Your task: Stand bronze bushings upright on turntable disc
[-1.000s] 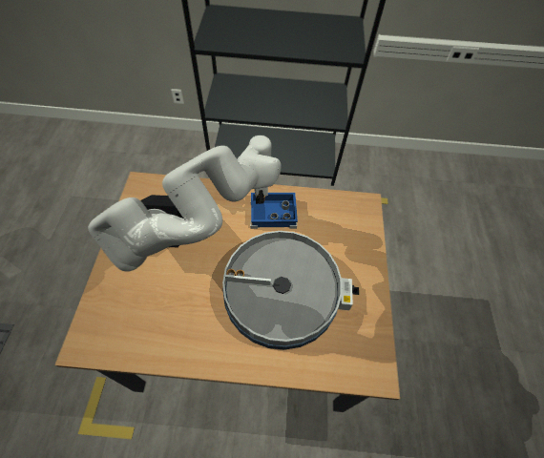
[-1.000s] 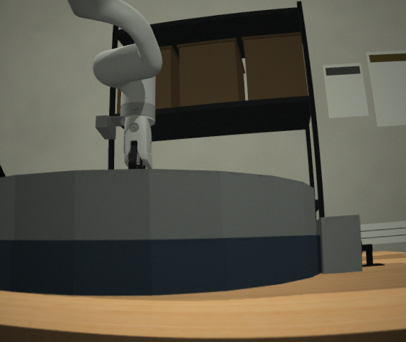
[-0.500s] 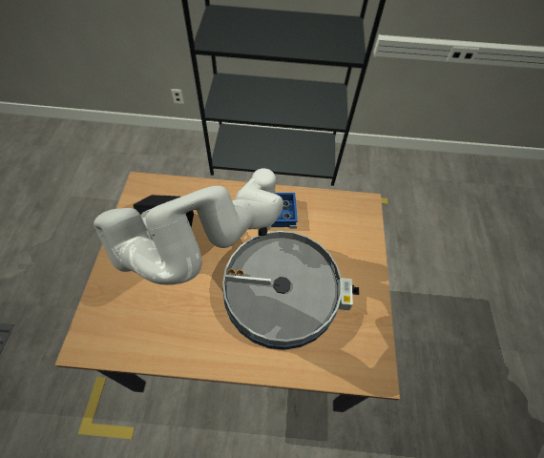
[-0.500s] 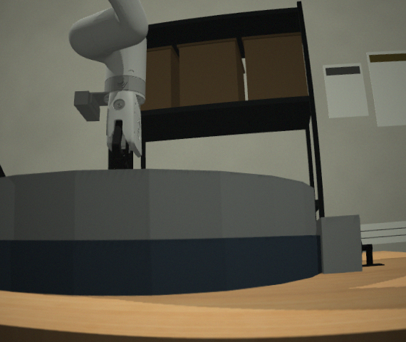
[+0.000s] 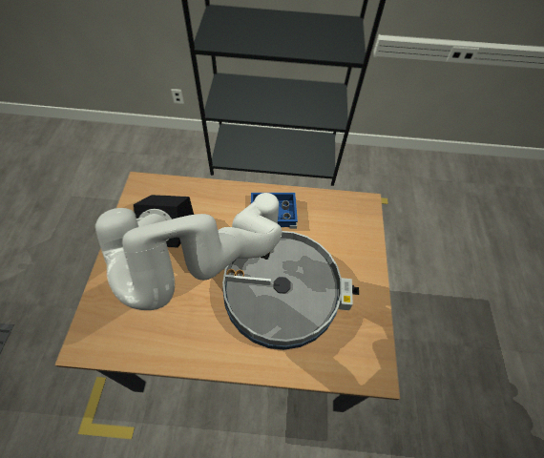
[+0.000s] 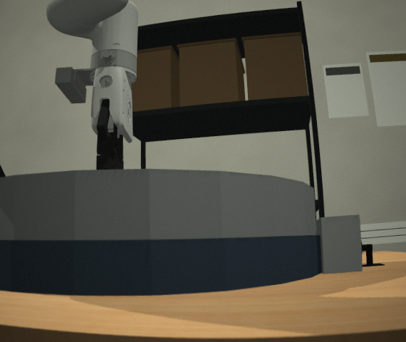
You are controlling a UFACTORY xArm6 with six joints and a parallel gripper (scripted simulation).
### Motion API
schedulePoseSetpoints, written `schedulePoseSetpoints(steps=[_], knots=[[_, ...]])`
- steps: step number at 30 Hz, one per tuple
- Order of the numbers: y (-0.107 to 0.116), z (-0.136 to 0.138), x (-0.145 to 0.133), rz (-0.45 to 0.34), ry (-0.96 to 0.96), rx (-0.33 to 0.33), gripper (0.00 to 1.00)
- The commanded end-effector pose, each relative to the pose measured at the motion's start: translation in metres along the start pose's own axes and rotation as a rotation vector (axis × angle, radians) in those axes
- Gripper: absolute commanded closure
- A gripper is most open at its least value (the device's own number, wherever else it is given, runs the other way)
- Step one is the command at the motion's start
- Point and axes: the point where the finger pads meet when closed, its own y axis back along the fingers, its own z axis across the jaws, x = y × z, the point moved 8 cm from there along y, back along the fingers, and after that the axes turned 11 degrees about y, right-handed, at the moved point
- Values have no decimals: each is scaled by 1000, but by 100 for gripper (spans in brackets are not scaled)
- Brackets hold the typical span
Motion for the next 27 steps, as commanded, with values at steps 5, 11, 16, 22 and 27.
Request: schedulePoseSetpoints(steps=[5,11,16,22,27], knots=[[2,-4,0,-4,-1,-1,100],[1,-4,0,-4,-1,-1,100],[-9,-4,0,-4,-1,-1,100],[-25,-4,0,-4,-1,-1,100],[-25,-4,0,-4,-1,-1,100]])
